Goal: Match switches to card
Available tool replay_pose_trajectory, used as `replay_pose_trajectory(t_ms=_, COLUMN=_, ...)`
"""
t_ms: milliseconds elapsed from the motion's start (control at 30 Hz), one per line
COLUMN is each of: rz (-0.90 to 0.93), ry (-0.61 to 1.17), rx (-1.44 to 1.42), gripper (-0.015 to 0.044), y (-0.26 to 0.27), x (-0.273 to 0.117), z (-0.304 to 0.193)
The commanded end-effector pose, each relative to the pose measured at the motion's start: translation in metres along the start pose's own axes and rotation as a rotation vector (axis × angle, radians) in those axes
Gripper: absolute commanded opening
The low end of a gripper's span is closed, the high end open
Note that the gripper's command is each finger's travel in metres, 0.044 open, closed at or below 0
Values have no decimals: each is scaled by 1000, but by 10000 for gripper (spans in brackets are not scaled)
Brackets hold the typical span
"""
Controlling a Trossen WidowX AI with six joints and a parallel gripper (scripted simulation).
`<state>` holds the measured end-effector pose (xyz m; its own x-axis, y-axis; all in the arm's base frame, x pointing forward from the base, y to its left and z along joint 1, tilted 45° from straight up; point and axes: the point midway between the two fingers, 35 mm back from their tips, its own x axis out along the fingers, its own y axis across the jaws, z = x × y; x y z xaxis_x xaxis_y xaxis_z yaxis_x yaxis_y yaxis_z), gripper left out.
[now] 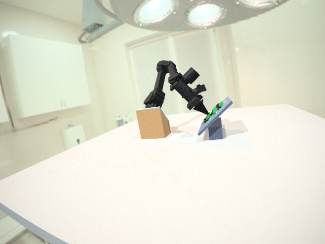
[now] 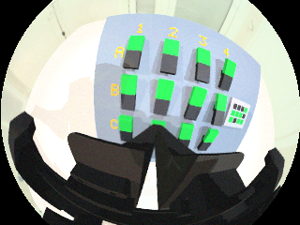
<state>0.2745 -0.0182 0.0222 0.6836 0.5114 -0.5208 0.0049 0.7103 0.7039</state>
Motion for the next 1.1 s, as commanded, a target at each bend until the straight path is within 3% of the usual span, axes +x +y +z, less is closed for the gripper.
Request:
replay_pose_trajectory(t_ms=0, rz=-4, ry=1, rx=5, gripper=0, y=-1, x=1, z=-1)
replay_pose_trajectory(t_ms=633, rz=-4, ry=1, rx=5, gripper=0, y=-1, x=3, z=-1)
replay_pose_trajectory(t_ms=900, rz=-9, ry=-21, rx=5, gripper=0, y=-2, x=-60, z=-3)
replay_pose_trajectory(t_ms=1067, rz=-8, ry=-23, rx=6, gripper=0, y=-1, x=-62, z=-3)
